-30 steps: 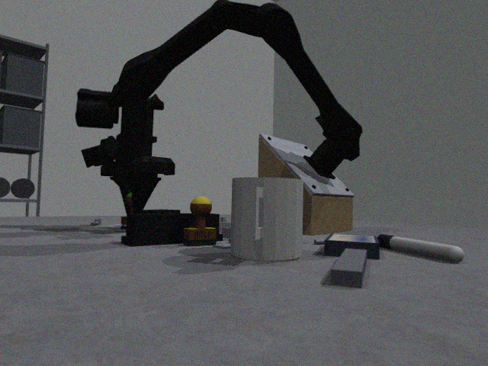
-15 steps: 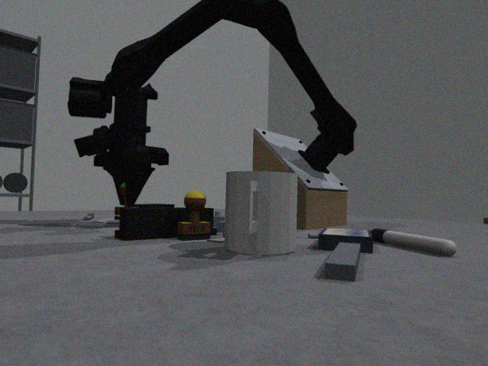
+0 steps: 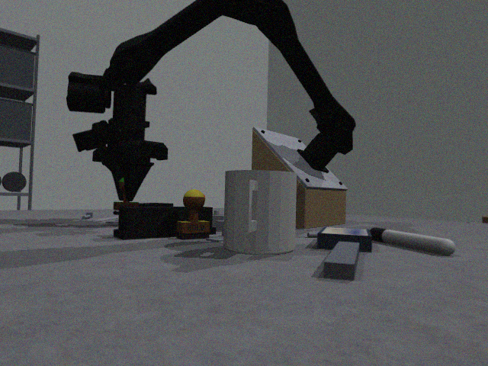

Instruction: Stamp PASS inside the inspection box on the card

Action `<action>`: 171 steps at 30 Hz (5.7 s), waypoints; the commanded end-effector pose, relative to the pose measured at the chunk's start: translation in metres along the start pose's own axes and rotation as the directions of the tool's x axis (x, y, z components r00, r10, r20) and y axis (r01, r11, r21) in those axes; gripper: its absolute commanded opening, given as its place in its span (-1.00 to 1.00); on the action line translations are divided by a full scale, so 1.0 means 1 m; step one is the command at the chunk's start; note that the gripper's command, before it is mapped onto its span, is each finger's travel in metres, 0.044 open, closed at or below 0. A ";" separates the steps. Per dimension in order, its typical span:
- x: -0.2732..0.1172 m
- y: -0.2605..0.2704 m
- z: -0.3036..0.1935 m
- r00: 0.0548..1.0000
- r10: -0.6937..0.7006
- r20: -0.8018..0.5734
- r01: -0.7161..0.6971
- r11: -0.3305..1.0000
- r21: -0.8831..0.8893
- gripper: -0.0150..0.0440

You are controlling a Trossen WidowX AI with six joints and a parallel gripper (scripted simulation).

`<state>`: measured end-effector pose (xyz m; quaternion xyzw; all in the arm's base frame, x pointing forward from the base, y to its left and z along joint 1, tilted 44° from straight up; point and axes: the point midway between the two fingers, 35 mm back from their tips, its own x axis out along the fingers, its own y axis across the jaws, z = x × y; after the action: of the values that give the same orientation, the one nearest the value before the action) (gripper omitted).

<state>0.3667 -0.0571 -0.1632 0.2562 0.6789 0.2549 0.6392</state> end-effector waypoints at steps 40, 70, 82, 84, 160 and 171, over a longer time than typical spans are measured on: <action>-0.022 -0.001 0.000 1.000 -0.010 -0.002 0.010 1.000 -0.004 -0.49; -0.037 -0.001 0.000 1.000 -0.013 -0.003 0.013 1.000 -0.004 -0.49; -0.043 -0.001 -0.001 1.000 -0.015 -0.003 0.015 1.000 -0.004 -0.49; -0.044 -0.001 -0.001 1.000 -0.015 -0.003 0.015 1.000 -0.004 -0.49; -0.049 0.180 -0.129 1.000 -0.007 -0.012 0.007 1.000 0.002 -0.49; -0.042 0.180 -0.129 1.000 -0.008 -0.011 0.008 1.000 0.002 -0.49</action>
<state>0.2465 0.0420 -0.0018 0.2499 0.6821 0.2529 0.6390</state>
